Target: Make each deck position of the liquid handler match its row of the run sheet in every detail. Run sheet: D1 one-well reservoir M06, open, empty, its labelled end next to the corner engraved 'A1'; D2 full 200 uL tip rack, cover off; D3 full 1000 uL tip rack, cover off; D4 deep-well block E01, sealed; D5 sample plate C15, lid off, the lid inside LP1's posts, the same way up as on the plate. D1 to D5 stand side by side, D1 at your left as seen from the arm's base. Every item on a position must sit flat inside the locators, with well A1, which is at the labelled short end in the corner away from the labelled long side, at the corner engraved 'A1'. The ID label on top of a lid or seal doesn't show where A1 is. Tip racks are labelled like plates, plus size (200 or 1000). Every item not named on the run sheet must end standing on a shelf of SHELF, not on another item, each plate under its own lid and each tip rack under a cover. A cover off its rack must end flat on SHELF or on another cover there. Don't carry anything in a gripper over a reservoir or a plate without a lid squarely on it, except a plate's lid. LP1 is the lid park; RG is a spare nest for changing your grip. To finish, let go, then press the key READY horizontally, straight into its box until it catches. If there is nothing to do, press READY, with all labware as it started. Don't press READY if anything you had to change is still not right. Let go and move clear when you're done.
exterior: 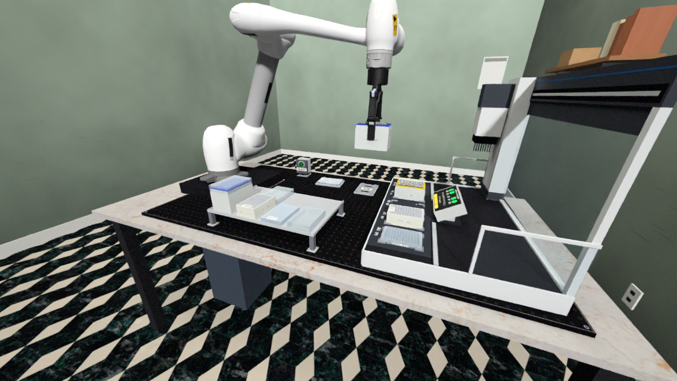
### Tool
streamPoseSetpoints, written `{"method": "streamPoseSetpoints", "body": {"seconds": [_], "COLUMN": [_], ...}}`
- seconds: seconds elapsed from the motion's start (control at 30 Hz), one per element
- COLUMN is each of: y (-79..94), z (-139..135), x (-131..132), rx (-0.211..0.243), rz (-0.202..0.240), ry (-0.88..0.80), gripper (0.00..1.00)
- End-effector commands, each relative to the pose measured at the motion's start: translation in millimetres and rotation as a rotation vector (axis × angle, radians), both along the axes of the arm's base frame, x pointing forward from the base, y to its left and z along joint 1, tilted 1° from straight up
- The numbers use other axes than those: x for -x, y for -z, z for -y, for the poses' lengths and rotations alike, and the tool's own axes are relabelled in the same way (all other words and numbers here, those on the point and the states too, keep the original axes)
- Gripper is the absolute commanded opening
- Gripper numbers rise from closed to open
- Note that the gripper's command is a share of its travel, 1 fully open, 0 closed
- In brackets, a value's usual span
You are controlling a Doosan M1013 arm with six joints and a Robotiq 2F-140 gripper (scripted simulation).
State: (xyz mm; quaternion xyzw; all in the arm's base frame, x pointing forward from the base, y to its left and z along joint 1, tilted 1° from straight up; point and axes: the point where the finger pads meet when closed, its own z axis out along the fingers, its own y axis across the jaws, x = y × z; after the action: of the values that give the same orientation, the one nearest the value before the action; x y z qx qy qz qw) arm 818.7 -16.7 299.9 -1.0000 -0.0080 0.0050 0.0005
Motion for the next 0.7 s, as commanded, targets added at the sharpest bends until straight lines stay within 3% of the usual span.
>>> {"method": "streamPoseSetpoints", "body": {"seconds": [0.0, 0.1, 0.67], "y": [-1.2, -1.2, -0.6], "z": [0, 5, 6], "x": [0, 0, -75], "rx": [0.000, 0.000, 0.000], "rz": [0.002, 0.002, 0.002], "ry": [0.000, 0.000, 0.000], "gripper": [0.10, 0.10, 0.10]}}
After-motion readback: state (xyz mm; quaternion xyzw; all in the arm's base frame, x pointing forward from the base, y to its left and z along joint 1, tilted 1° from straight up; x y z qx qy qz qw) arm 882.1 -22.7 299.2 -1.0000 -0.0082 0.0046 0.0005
